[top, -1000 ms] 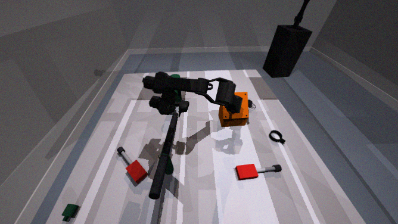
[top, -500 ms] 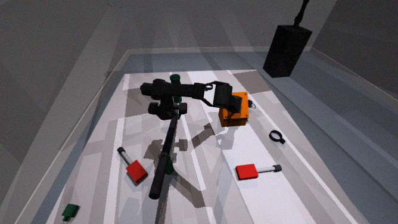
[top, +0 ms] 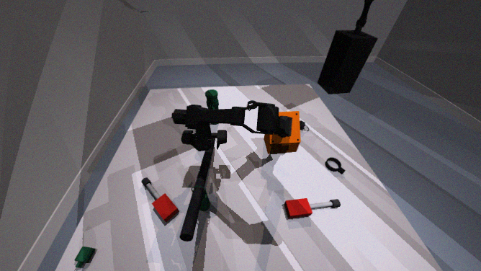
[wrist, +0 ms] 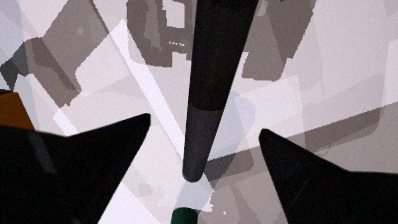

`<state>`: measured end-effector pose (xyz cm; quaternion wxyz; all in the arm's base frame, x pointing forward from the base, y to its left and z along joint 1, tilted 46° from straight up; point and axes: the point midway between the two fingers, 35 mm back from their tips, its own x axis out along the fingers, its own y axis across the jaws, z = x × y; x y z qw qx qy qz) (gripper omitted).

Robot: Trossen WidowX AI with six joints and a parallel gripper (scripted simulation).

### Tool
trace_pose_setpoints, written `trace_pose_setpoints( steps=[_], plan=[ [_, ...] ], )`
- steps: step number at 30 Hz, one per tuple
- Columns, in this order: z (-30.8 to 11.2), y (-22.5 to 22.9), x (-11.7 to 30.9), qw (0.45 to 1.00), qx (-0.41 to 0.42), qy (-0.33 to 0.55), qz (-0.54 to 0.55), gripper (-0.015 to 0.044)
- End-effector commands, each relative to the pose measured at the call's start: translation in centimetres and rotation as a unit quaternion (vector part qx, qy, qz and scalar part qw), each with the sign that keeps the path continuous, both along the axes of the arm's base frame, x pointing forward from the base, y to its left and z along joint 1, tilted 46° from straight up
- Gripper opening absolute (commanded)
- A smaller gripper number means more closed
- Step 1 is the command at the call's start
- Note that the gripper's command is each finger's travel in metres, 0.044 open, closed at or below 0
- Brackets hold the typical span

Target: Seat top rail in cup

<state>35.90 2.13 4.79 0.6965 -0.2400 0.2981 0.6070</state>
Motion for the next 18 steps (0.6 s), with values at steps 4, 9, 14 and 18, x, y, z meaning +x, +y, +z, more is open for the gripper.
trace_pose_setpoints(
  steps=[4, 9, 14, 18],
  plan=[
    [-0.8, 0.7, 0.0, 1.0, 0.003, 0.004, -0.003, 0.044],
    [-1.4, 1.3, 0.1, 1.0, 0.003, 0.004, -0.003, 0.044],
    [-2.0, 1.9, 0.2, 1.0, 0.003, 0.004, -0.003, 0.044],
    [-2.4, 2.3, 0.2, 1.0, 0.003, 0.004, -0.003, 0.044]
  ],
)
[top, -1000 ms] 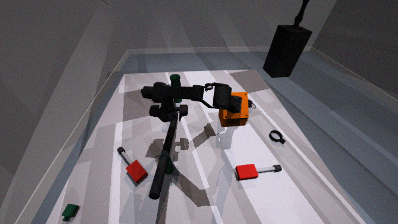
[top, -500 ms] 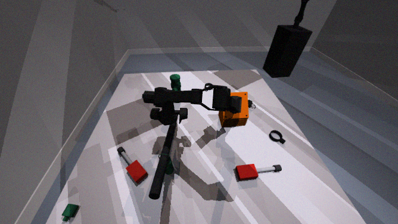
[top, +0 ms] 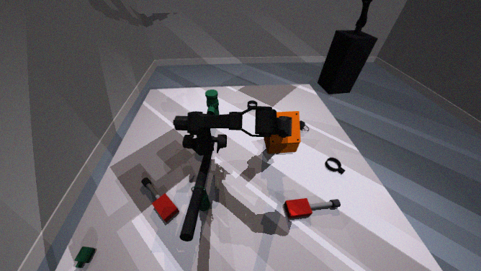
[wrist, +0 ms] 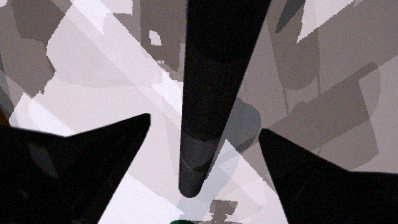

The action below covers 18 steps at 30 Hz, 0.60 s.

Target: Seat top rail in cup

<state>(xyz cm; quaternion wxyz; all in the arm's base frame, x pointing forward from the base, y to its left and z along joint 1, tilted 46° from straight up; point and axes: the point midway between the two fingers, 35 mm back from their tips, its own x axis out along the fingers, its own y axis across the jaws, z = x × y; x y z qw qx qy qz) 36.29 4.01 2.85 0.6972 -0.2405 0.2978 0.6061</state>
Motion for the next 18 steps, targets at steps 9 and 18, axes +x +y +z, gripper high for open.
trace_pose_setpoints(
  steps=[9, 18],
  plan=[
    [-1.5, 1.5, -0.1, 1.0, 0.004, 0.005, -0.002, 0.044],
    [-2.3, 2.4, -0.1, 1.0, 0.005, 0.005, -0.002, 0.044]
  ],
)
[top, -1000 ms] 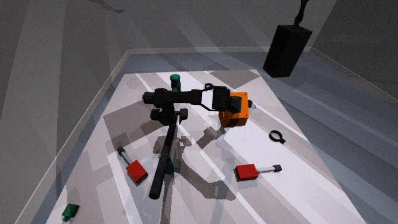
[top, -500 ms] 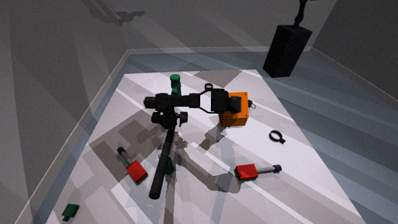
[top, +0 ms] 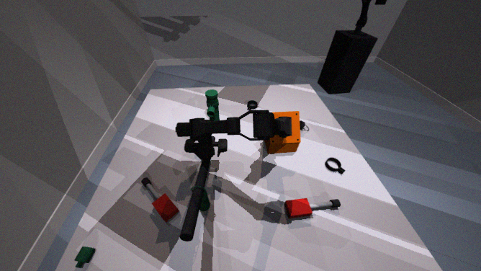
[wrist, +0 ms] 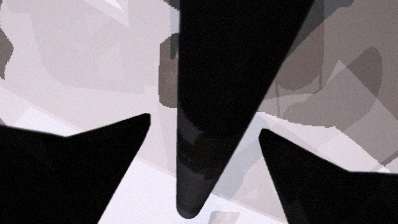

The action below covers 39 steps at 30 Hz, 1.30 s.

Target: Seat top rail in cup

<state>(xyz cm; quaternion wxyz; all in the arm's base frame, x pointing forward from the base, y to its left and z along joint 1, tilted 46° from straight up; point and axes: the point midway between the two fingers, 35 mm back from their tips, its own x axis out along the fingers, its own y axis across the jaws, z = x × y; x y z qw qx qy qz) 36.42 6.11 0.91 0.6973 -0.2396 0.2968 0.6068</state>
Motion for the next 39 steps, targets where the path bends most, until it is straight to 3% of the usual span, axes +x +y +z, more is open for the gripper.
trace_pose_setpoints(
  steps=[1, 12, 17, 21, 26, 39],
  plan=[
    [-0.4, 0.3, -0.2, 1.0, 0.003, 0.005, -0.003, 0.0414],
    [-0.4, 0.3, -0.2, 1.0, 0.003, 0.005, -0.003, 0.0125],
    [-0.4, 0.3, -0.2, 1.0, 0.003, 0.005, -0.003, 0.0092],
    [-0.1, 0.0, -0.2, 1.0, 0.003, 0.005, -0.003, 0.0],
    [0.2, -0.7, -0.2, 1.0, -0.01, 0.006, -0.003, 0.0],
    [2.5, -7.6, -1.2, 0.988, -0.154, 0.028, 0.008, 0.0]
  ],
)
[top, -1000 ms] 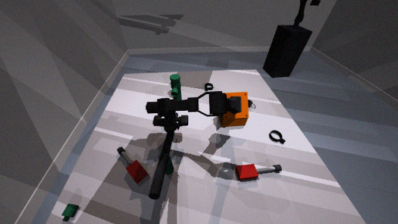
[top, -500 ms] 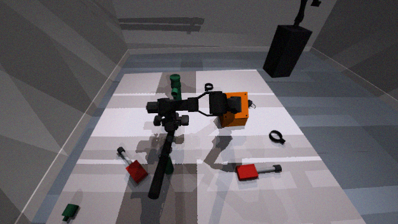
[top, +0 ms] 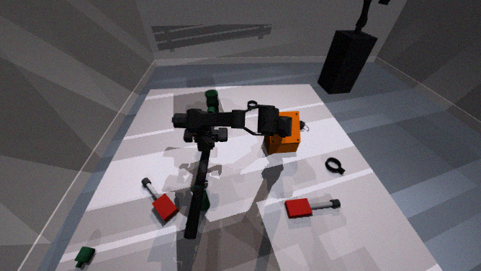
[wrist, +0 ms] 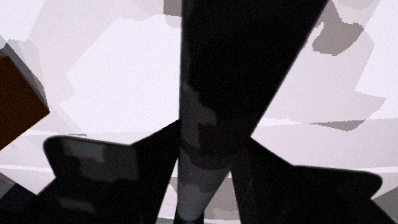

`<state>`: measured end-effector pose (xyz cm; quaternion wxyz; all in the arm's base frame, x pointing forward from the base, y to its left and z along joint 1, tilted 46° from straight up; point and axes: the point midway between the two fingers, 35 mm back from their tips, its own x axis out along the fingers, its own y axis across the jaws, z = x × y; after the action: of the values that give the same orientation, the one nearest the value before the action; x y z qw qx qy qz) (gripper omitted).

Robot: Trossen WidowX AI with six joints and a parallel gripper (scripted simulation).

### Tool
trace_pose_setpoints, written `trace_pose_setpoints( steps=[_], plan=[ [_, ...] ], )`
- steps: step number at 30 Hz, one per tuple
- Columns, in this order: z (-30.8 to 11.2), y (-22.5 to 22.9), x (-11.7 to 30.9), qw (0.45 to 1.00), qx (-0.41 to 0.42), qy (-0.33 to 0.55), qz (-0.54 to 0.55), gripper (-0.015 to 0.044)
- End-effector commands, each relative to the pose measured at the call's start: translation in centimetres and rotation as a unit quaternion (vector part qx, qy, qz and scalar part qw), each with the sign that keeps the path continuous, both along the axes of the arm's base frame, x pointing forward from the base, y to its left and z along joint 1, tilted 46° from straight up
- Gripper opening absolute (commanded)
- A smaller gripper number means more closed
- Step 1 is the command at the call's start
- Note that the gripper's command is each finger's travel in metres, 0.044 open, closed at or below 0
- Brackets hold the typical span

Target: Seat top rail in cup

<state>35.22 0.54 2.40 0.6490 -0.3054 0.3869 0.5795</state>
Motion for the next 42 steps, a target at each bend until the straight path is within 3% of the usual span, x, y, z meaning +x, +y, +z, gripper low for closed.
trace_pose_setpoints(
  steps=[1, 42],
  plan=[
    [1.0, -2.0, 0.0, 0.999, -0.034, -0.003, 0.001, 0.0],
    [1.2, -2.4, 0.4, 1.0, -0.026, 0.003, 0.001, 0.0]
  ],
)
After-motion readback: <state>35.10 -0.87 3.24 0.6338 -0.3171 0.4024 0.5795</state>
